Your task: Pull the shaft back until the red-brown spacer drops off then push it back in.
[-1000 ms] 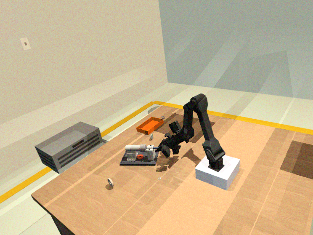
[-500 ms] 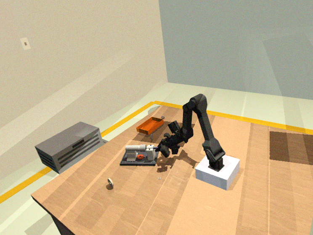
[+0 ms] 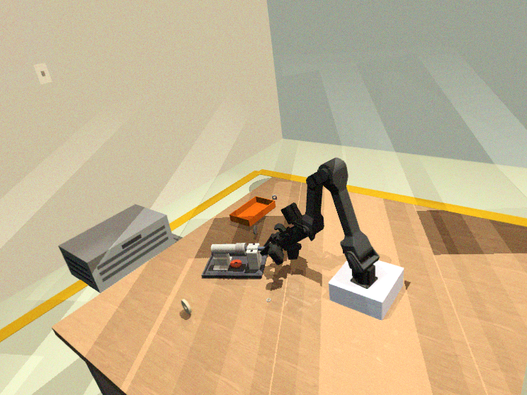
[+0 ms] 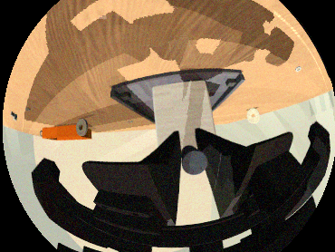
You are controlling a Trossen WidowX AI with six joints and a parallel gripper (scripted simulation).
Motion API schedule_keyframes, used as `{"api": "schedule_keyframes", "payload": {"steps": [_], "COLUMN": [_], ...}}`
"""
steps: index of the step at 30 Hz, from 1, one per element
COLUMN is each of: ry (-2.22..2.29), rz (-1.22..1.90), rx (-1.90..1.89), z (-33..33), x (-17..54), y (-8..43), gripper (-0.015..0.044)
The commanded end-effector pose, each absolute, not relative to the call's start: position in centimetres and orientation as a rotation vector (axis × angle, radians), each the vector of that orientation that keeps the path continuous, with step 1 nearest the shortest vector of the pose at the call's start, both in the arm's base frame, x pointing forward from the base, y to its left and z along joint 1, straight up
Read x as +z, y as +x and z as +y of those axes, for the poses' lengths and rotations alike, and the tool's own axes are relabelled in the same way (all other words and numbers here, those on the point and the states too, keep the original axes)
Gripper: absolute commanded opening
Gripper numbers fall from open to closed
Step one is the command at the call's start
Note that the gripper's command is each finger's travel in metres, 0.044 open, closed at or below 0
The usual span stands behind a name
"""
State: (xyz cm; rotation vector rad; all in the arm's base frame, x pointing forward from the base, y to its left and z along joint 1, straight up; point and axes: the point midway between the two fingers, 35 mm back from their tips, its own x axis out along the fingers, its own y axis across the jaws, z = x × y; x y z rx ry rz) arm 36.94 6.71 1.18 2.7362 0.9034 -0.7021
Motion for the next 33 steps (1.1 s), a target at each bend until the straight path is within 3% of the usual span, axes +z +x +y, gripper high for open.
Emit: {"api": "schedule_keyframes", "payload": {"steps": [1,18,33], "ry": [2.738,2.738,2.736], "rz": [0.907,0.907,0.904], "rx": [-0.701,-0.7,-0.705], "z": [6.92,7.15,6.28], "x": [1.25,1.3,1.68], "y": [37.18,37.45,36.58], "gripper": [0.0,0.0,0.0394]}}
